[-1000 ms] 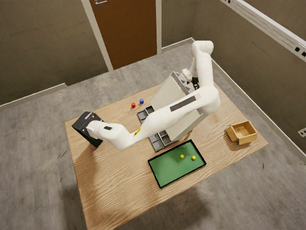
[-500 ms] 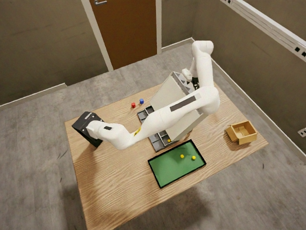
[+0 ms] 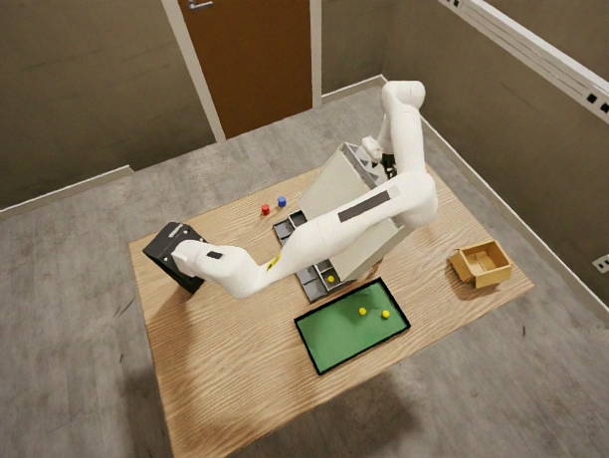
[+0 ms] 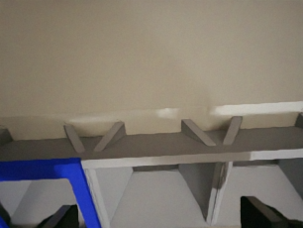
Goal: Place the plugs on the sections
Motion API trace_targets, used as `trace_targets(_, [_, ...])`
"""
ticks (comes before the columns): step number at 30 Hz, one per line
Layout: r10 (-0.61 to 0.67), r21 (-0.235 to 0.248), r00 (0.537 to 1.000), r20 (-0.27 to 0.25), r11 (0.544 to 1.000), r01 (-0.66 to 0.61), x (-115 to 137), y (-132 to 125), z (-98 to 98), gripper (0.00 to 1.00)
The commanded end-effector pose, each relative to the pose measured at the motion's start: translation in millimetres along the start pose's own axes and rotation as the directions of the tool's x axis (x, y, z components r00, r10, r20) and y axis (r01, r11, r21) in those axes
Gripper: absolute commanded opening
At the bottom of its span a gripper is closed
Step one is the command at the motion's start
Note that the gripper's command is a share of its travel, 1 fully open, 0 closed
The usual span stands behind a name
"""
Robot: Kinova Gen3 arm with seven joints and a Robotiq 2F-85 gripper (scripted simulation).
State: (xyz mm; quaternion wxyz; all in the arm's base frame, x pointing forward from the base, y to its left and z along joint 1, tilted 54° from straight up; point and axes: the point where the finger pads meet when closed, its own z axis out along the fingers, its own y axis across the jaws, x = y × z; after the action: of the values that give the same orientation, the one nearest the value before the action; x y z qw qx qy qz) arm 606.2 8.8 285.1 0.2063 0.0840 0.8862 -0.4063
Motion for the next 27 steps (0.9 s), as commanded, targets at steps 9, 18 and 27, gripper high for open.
trace_targets(9, [0.000,-0.001,1.000,0.002,1.000,0.000,0,0,-1.3,1.00])
trace_targets(18, [0.000,-0.001,1.000,0.002,1.000,0.000,0,0,-1.3,1.00])
trace_targets(27, [-0.002,0.001,1.000,0.002,1.000,0.002,0,0,-31.2,1.00])
